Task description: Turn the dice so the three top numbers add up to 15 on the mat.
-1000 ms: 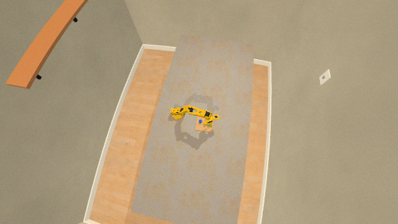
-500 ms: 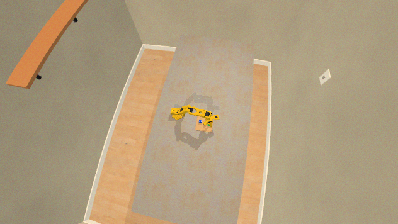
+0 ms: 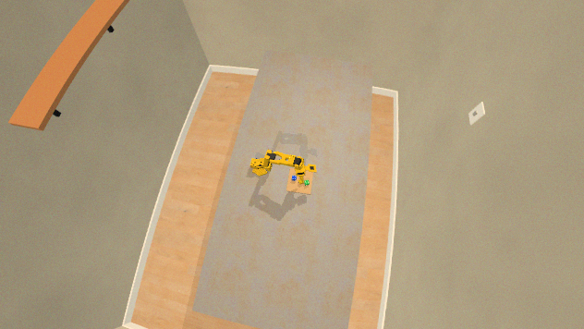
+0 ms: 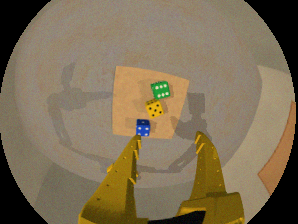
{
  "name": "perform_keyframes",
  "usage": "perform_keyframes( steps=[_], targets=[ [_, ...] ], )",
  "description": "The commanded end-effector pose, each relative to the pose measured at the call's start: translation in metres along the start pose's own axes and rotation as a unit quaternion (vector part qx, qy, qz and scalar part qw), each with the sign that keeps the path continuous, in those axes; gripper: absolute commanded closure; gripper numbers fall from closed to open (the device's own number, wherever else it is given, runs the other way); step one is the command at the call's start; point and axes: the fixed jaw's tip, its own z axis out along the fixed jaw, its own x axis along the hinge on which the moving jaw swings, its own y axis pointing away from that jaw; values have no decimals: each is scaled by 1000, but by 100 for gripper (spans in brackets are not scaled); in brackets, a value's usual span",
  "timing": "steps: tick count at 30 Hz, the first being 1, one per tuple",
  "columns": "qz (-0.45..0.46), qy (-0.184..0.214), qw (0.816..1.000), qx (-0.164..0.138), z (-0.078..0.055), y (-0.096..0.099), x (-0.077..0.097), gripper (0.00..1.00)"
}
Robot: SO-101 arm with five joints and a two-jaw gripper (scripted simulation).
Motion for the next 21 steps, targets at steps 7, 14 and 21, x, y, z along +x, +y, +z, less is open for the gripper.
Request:
perform_keyframes(
  steps=[7,14,21],
  targets=[
    [108,-54,993,5,-34,30,46,67],
    [121,-56,991,4,-34,33,52,67],
    [121,-56,991,3,-34,33,52,67]
  ],
)
